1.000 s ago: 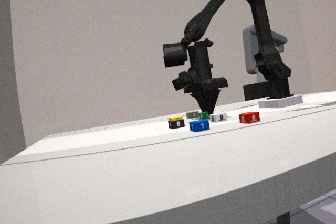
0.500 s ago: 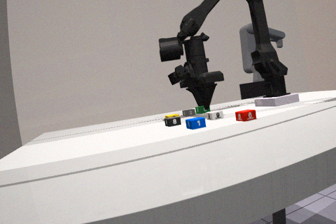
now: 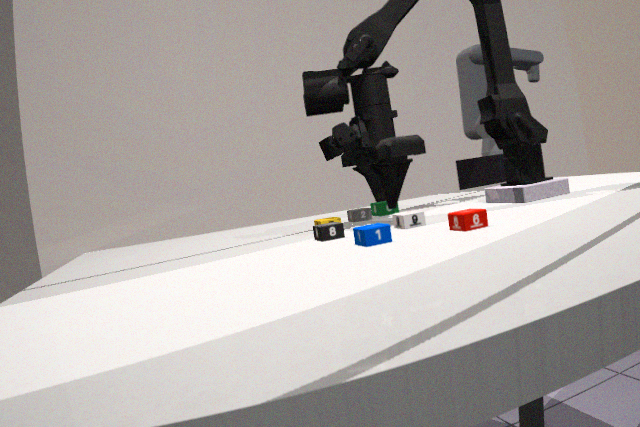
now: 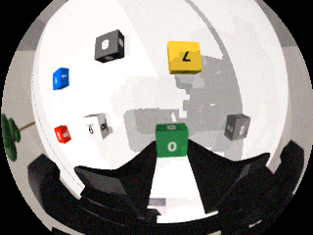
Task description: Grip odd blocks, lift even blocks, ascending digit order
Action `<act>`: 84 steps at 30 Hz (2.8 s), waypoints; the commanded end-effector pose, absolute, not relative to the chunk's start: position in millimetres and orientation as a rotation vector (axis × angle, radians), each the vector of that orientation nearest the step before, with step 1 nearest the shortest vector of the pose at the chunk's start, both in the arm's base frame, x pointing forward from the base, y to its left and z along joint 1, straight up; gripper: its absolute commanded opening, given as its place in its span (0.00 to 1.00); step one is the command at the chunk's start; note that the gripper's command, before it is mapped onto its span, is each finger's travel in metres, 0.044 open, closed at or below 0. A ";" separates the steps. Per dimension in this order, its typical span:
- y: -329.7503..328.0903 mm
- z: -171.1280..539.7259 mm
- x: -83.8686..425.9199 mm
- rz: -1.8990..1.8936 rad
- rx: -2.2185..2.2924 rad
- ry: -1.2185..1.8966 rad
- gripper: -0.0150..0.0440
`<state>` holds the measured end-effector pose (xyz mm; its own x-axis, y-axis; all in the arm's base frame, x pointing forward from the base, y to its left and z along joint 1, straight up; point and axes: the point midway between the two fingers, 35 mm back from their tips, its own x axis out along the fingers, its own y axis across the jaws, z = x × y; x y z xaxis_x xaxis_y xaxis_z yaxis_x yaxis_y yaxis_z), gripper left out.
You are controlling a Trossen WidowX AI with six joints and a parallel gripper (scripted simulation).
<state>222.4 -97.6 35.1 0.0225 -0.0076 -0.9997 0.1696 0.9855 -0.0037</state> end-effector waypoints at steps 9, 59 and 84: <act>-97.6 22.7 222.4 -0.133 0.124 1.545 0.46; -92.7 141.8 229.2 -0.133 0.125 1.544 0.46; 55.3 66.8 361.9 -0.121 0.136 1.534 0.81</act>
<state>365.5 54.9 102.3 0.0589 0.0112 -0.9982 0.1574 0.9873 0.0204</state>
